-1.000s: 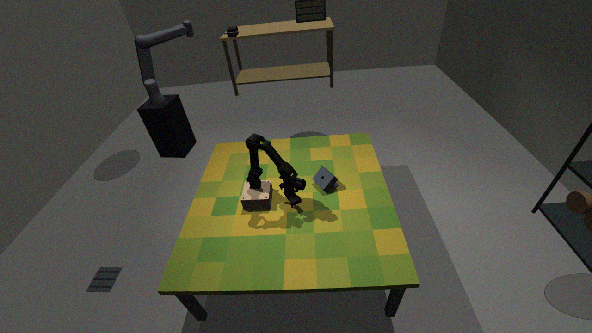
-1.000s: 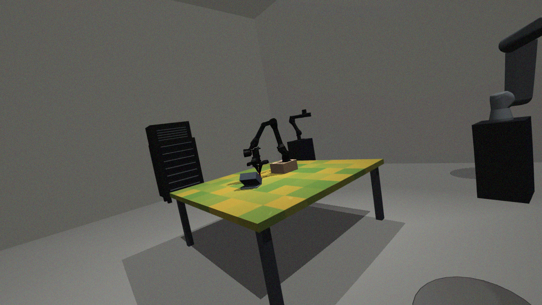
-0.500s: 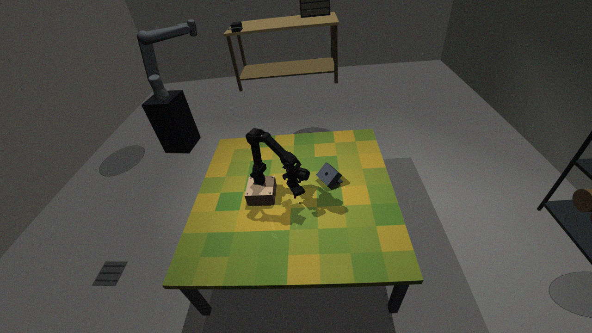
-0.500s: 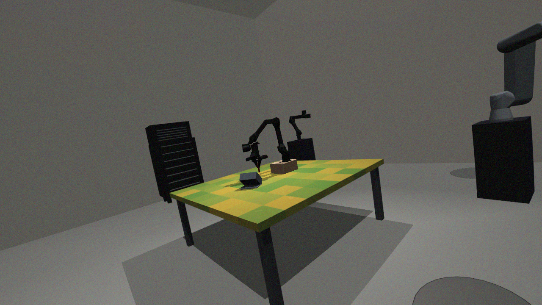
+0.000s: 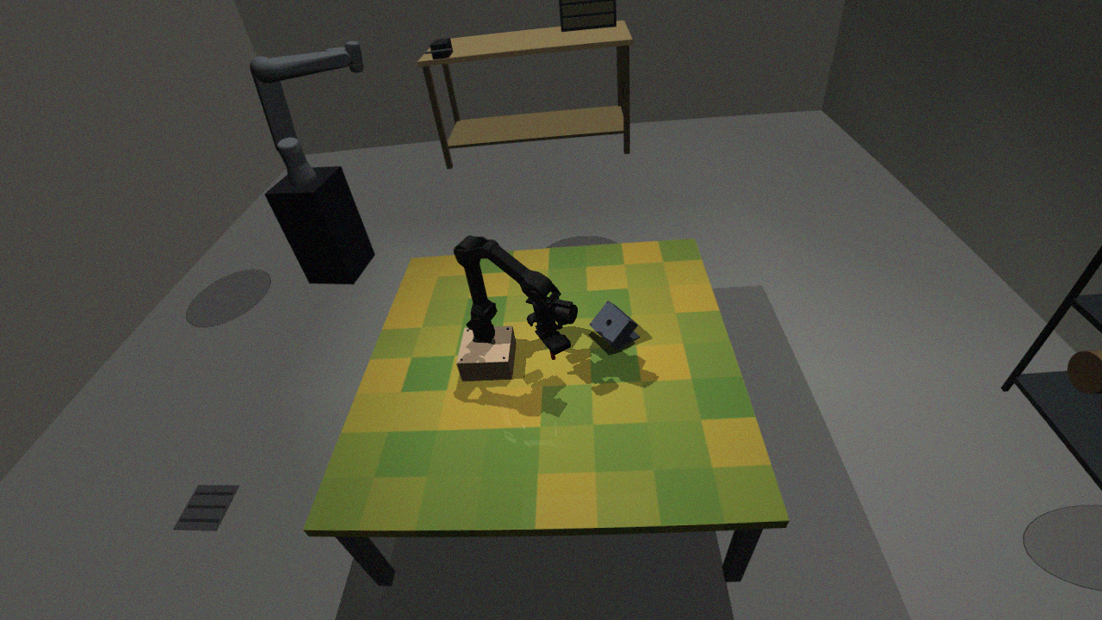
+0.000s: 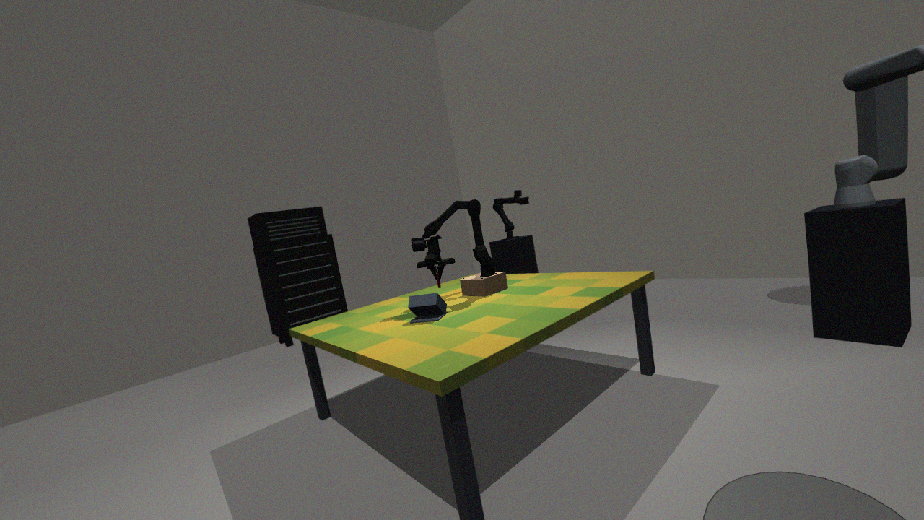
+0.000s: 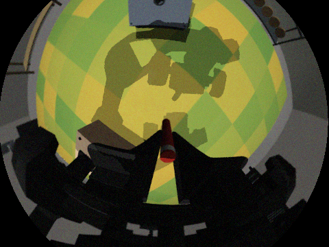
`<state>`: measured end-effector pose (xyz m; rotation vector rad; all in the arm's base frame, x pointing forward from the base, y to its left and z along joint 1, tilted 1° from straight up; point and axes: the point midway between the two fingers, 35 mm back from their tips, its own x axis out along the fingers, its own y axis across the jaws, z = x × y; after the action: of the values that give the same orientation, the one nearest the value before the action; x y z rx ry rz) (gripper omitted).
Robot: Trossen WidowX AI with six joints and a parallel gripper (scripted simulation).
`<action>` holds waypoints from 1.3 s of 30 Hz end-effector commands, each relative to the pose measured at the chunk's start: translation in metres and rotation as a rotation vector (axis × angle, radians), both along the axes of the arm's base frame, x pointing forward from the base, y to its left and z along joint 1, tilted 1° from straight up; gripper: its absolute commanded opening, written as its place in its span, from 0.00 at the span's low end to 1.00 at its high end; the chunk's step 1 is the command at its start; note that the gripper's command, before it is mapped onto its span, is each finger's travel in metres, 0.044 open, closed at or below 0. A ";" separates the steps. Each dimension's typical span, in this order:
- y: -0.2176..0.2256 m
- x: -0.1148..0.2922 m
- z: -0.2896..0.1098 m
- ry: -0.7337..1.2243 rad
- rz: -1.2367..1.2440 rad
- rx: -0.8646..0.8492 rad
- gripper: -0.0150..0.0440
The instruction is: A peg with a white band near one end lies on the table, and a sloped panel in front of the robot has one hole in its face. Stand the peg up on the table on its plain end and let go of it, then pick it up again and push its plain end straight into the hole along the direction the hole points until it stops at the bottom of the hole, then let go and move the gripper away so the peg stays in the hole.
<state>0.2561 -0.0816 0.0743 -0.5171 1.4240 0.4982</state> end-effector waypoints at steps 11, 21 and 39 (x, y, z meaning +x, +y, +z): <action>0.029 0.030 0.006 -0.167 0.196 0.050 0.25; 0.051 0.050 0.013 -0.292 0.344 0.081 0.25; 0.096 0.077 0.033 -0.523 0.622 0.125 0.25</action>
<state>0.3310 0.0063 0.1036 -0.8896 0.7636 0.8404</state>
